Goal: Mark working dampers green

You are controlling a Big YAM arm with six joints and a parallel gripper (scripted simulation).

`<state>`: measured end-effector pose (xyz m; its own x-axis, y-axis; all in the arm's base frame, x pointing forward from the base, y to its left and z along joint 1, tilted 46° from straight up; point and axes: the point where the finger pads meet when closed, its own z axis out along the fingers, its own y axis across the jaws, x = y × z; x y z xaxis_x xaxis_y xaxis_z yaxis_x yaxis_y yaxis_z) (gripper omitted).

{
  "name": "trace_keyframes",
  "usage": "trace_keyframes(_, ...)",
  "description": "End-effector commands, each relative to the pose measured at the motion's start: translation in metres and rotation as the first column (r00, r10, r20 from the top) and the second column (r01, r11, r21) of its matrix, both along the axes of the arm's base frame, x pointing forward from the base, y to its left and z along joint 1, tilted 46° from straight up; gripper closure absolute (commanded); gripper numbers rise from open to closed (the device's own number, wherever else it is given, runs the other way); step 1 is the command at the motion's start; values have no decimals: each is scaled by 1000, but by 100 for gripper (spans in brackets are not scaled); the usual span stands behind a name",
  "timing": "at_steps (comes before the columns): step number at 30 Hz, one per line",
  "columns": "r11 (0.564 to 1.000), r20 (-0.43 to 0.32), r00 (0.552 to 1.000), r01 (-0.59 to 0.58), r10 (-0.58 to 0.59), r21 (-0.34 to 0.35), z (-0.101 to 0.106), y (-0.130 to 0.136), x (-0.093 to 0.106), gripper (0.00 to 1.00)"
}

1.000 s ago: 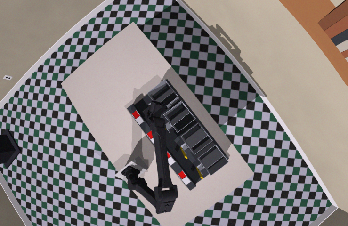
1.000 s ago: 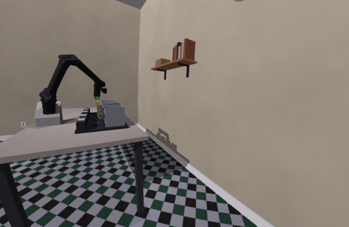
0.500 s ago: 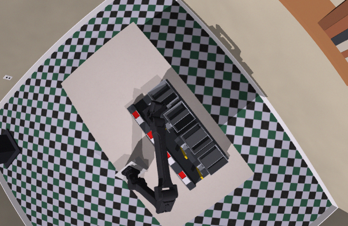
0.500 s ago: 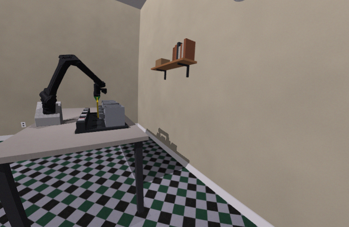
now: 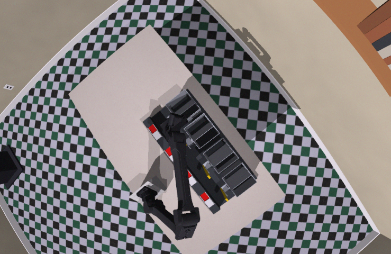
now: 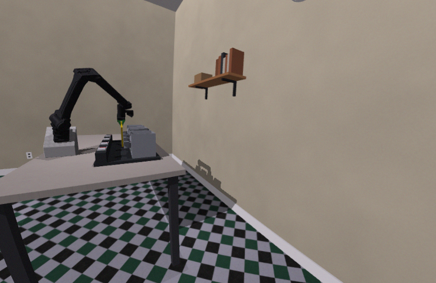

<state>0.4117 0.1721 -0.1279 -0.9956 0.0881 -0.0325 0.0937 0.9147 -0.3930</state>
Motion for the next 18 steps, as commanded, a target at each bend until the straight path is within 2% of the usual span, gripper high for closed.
trace_keyframes(1, 1000, 12, 1000, -6, 6, 5, -3, 0, 6, 64)
trace_keyframes(11, 1000, 12, 1000, -6, 6, 5, -3, 0, 6, 64)
trace_keyframes(12, 1000, 12, 1000, -6, 6, 5, -3, 0, 6, 83)
trace_keyframes(18, 1000, 13, 1000, -3, 2, 7, -3, 1, 6, 83)
